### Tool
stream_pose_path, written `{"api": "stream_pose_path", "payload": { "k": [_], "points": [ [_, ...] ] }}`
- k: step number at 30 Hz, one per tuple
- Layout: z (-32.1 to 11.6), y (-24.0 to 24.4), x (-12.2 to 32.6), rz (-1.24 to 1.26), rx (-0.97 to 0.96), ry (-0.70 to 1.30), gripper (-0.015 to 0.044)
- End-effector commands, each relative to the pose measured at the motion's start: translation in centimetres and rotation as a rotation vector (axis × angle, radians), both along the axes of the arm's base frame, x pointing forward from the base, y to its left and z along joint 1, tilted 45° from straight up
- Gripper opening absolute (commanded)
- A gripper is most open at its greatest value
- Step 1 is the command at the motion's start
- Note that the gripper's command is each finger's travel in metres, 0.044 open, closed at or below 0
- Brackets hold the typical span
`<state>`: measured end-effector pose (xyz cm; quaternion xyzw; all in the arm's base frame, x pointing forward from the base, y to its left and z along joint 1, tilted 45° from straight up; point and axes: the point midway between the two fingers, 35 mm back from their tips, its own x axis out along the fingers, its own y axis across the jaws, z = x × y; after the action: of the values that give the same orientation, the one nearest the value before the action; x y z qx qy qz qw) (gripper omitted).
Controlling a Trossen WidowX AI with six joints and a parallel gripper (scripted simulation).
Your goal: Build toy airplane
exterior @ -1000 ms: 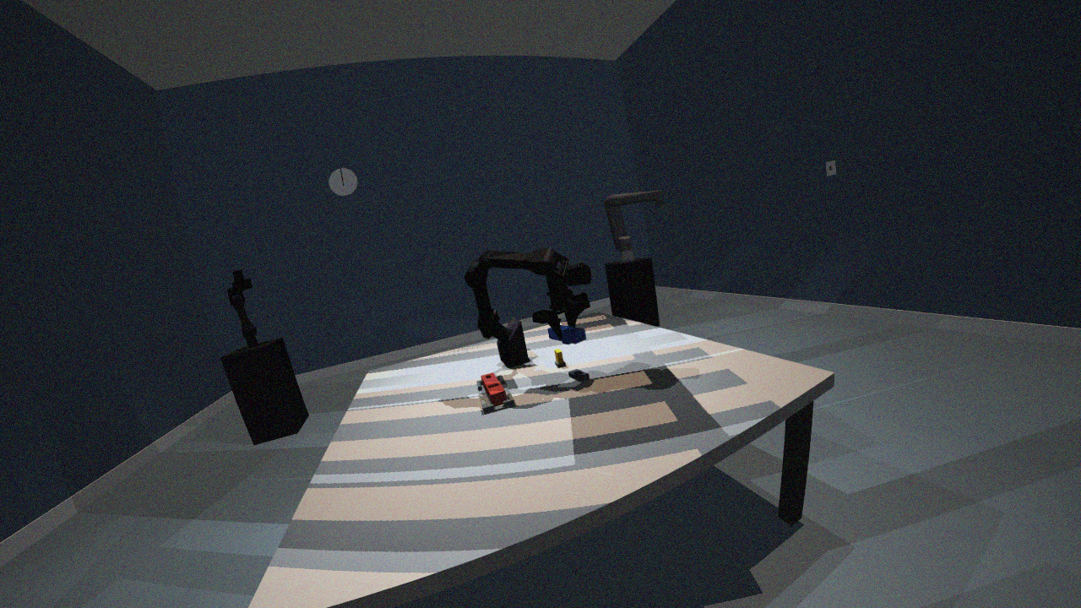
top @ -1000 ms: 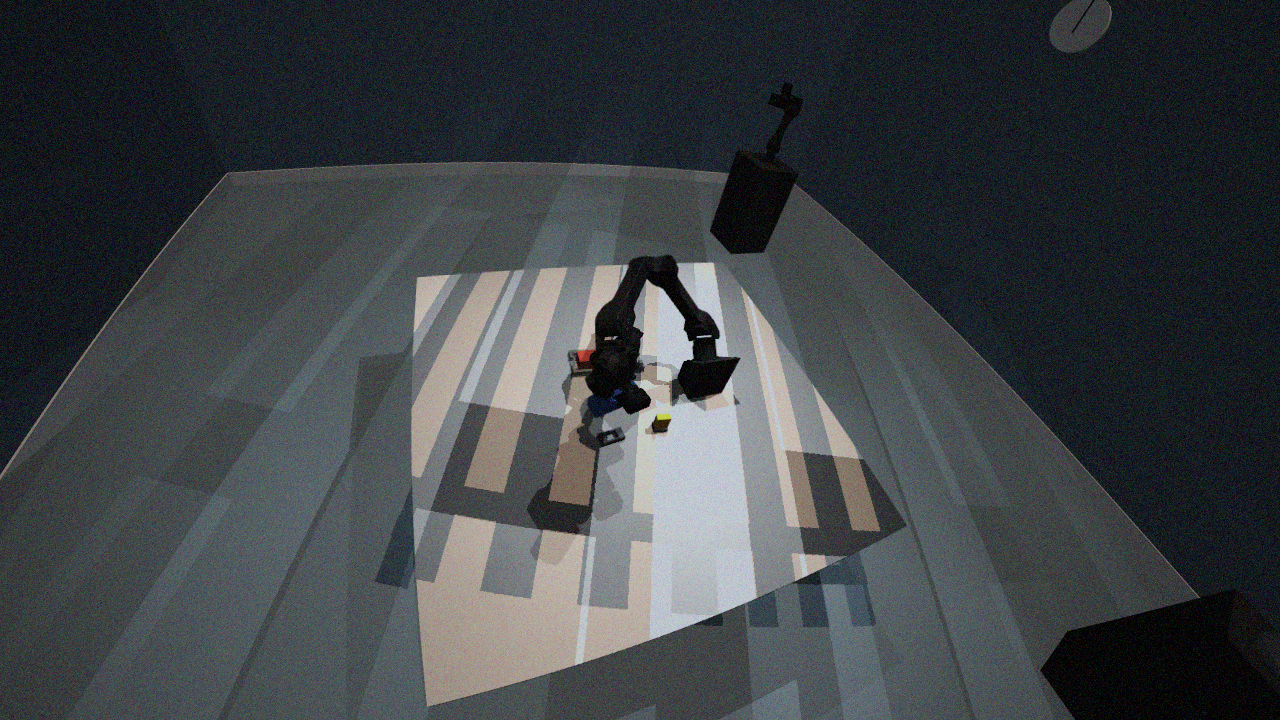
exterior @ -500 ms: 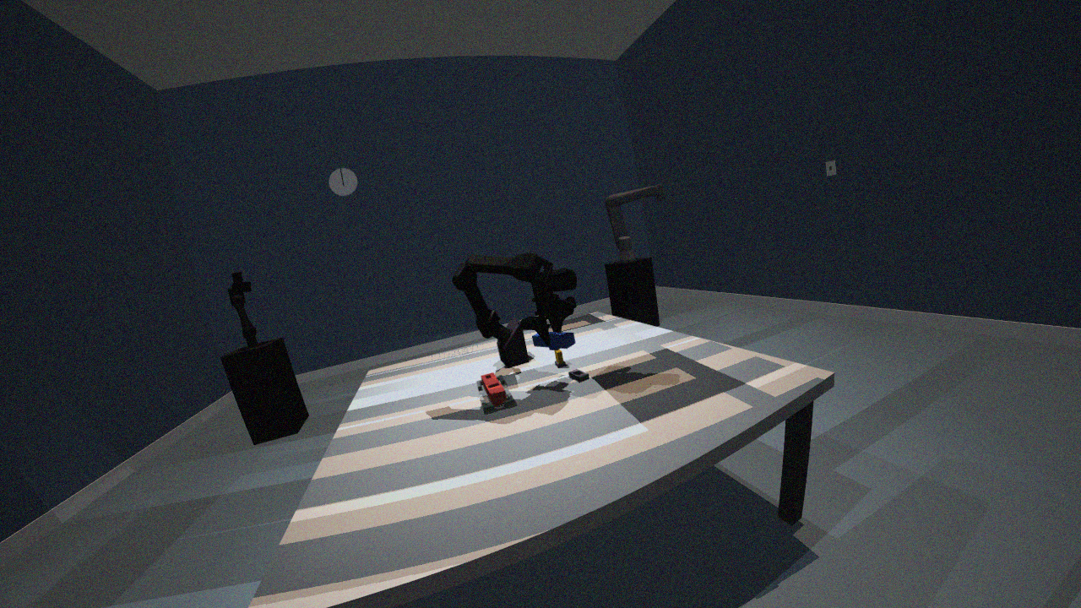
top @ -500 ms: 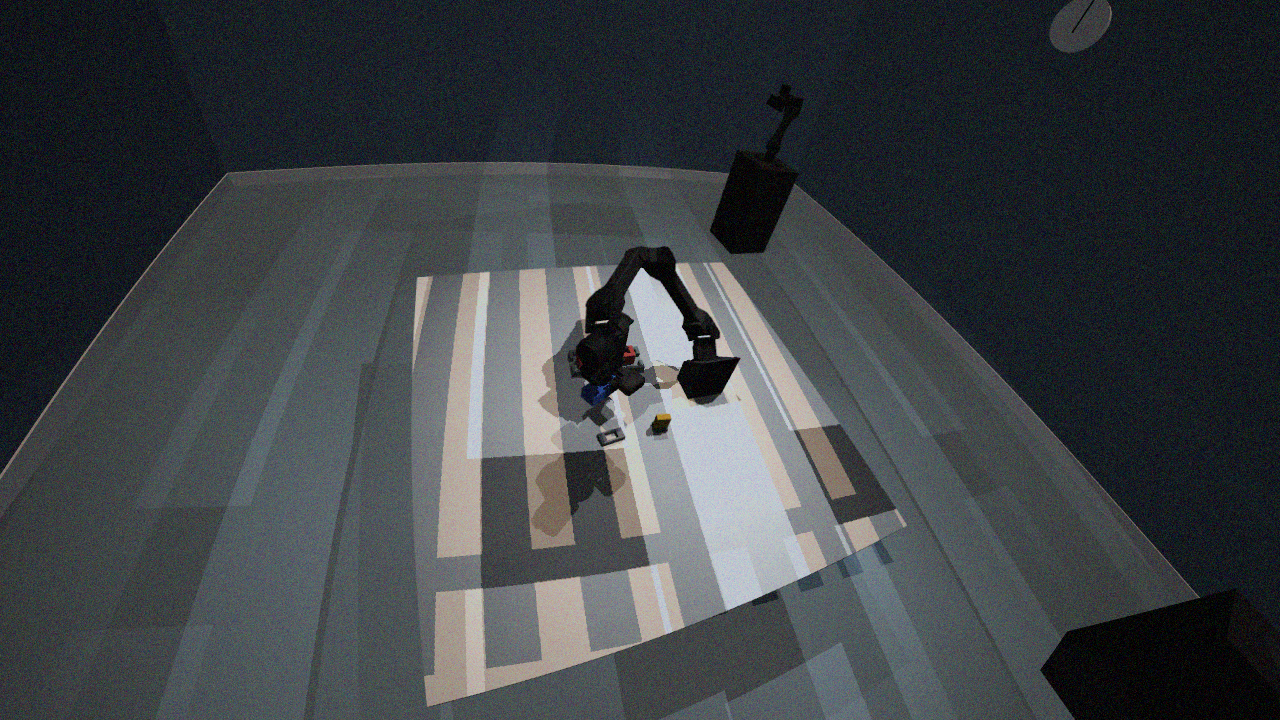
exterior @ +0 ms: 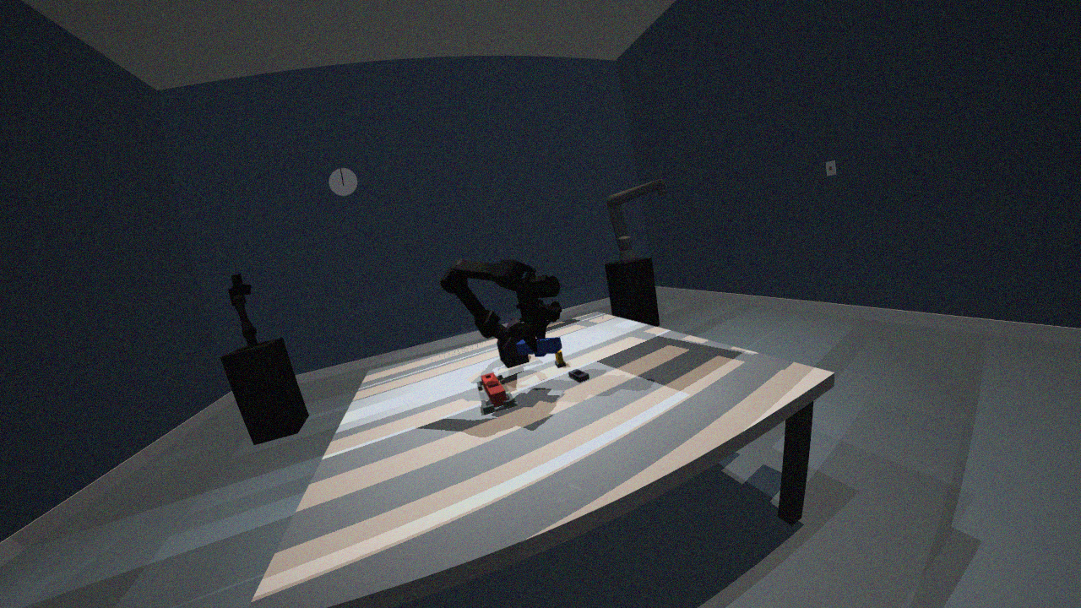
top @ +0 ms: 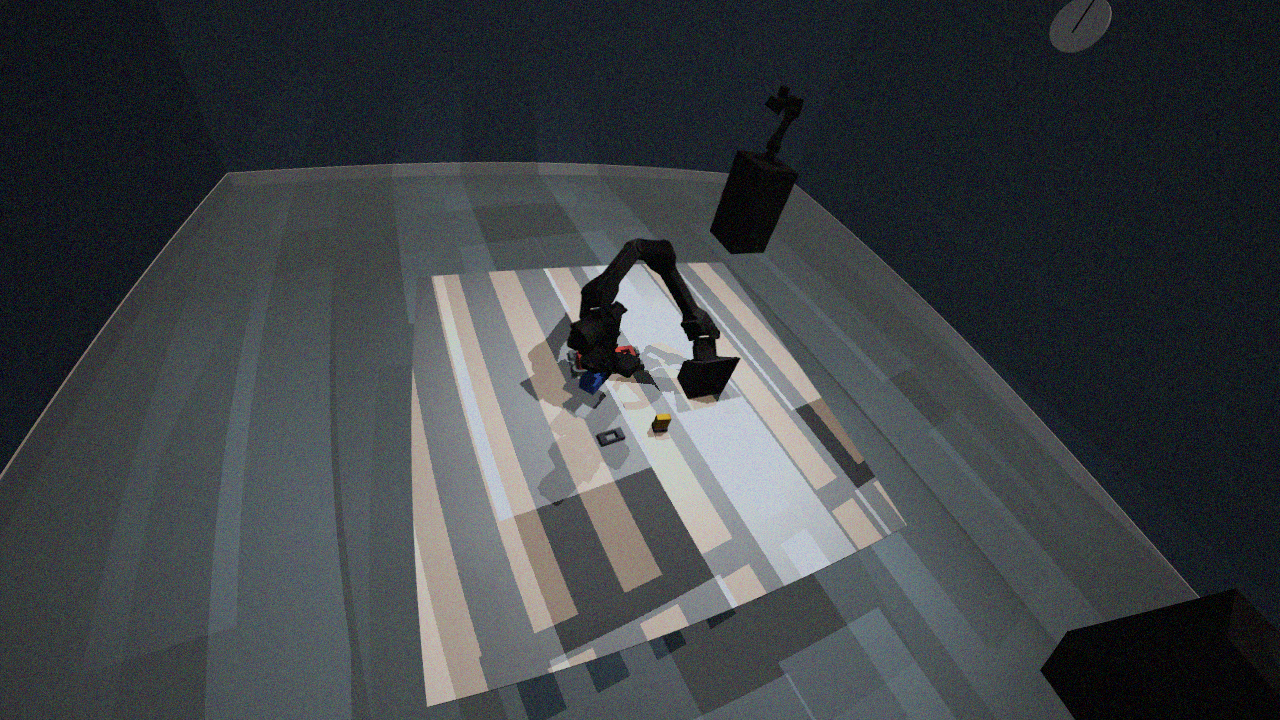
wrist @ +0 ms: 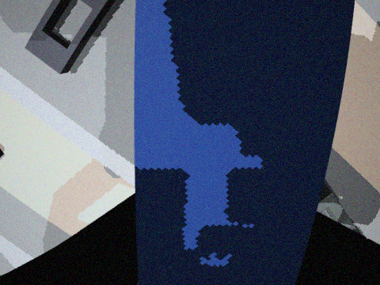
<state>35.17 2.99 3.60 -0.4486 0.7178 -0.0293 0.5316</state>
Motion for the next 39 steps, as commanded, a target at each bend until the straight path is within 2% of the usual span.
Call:
{"api": "stream_pose_path", "payload": {
  "k": [1,39],
  "points": [
    [0.9,-1.2,-0.2,0.055,0.0,0.044,0.0],
    [6.9,-10.7,-4.7,0.496,-0.009,0.469,0.0]
  ]
}}
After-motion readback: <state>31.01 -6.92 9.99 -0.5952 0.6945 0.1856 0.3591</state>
